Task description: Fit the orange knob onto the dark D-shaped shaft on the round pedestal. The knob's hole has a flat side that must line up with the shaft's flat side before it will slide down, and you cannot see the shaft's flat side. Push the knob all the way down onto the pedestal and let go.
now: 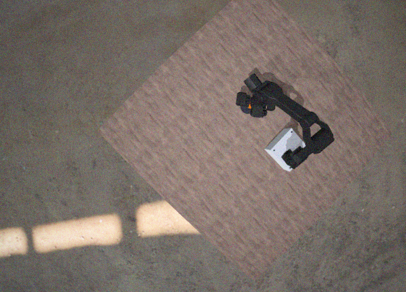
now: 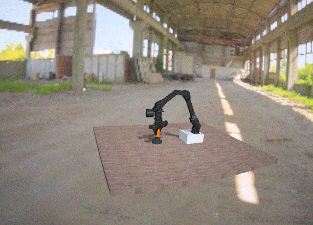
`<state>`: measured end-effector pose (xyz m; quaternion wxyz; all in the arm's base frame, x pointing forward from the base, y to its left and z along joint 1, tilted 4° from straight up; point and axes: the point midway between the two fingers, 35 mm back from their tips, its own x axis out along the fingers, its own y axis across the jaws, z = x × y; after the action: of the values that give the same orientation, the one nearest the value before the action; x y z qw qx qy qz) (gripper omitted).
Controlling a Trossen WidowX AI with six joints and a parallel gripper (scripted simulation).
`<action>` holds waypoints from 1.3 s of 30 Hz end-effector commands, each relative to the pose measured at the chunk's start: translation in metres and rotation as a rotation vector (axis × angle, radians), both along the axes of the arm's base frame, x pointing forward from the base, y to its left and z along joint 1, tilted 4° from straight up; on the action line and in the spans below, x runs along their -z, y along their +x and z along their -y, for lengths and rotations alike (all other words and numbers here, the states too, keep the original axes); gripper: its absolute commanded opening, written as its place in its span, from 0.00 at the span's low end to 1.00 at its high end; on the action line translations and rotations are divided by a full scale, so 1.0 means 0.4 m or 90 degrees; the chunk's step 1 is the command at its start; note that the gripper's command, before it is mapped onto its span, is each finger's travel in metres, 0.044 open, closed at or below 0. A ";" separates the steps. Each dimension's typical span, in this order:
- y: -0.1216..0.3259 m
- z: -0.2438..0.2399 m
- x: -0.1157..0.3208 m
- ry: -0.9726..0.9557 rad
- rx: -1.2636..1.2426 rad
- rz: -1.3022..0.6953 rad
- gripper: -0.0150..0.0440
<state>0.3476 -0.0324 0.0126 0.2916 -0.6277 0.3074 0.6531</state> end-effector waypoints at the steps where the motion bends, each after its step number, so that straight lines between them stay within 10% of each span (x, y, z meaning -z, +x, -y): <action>1: 0.009 0.002 -0.006 -0.002 -0.003 0.004 0.25; 39: 0.008 0.002 -0.009 -0.002 -0.003 0.004 0.25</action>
<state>0.3534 -0.0333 0.0132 0.2919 -0.6306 0.3058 0.6508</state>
